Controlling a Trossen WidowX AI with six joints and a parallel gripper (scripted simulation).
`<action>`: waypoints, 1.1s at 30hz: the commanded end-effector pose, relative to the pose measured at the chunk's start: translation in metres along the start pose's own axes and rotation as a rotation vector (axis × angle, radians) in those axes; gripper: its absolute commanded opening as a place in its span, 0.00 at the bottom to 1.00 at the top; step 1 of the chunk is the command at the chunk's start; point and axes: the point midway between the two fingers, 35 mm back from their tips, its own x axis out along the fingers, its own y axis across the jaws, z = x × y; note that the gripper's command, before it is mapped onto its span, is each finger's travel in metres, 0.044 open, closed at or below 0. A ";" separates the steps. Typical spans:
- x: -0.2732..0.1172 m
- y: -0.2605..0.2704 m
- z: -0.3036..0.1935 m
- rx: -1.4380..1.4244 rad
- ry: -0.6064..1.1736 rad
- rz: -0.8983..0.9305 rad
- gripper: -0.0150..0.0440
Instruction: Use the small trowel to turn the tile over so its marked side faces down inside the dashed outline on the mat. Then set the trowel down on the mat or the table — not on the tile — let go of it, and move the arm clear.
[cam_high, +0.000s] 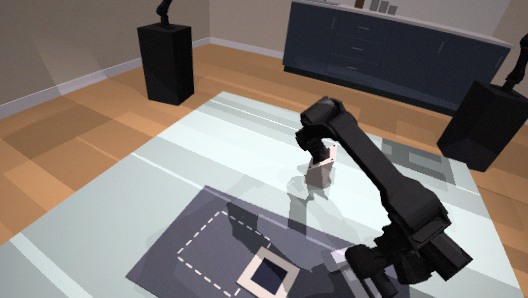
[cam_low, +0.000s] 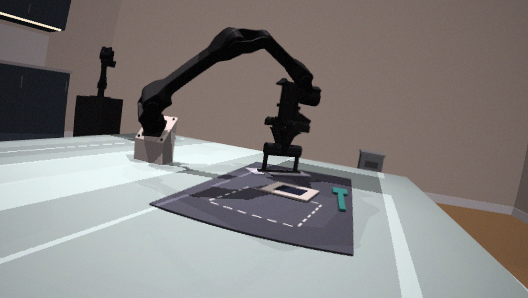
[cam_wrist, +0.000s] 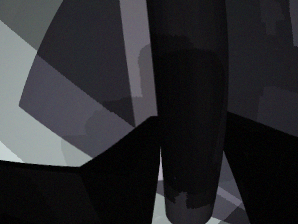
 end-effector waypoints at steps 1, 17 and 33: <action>0.000 0.000 0.000 0.113 -0.001 0.000 0.47; 0.000 0.000 0.000 0.579 -0.001 0.001 0.47; 0.000 0.000 0.000 0.908 -0.001 0.001 0.47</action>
